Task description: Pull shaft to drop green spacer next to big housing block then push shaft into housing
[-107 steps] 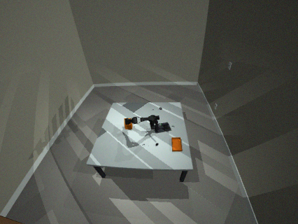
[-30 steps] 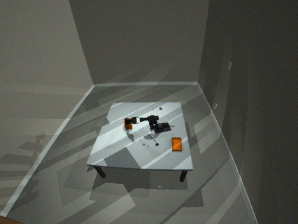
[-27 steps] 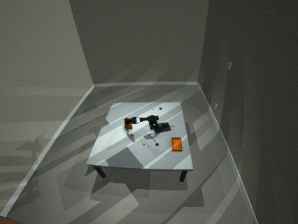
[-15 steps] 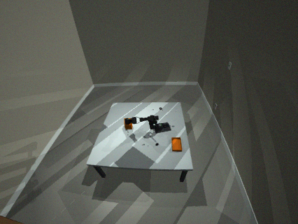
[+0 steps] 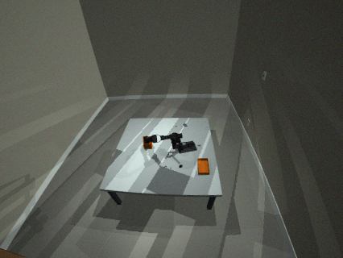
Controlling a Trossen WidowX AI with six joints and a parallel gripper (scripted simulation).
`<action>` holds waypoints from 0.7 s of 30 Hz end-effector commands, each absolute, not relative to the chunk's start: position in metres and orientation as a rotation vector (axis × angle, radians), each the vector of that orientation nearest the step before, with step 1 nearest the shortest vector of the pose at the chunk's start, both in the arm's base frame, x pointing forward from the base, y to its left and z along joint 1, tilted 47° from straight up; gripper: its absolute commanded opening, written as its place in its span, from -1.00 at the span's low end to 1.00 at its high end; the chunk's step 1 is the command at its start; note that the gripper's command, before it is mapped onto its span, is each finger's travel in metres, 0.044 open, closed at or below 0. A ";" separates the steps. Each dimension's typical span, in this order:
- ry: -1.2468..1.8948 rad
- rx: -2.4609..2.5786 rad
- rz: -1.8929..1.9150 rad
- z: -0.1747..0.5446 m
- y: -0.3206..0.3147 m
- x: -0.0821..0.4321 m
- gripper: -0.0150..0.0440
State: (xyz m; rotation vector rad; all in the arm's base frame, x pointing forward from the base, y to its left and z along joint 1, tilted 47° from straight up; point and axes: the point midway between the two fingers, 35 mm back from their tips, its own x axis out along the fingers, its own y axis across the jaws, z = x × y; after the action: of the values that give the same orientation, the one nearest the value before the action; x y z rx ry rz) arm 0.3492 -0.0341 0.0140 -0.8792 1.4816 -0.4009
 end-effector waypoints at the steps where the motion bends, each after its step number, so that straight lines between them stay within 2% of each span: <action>1: 1.482 -0.882 -0.401 0.015 -0.035 0.348 -0.49; 21: 1.482 -0.882 -0.401 0.015 -0.035 0.346 -0.49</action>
State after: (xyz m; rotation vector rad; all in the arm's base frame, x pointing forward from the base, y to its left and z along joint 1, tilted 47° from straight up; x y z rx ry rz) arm 0.3467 -0.0348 0.0143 -0.8792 1.4817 -0.4009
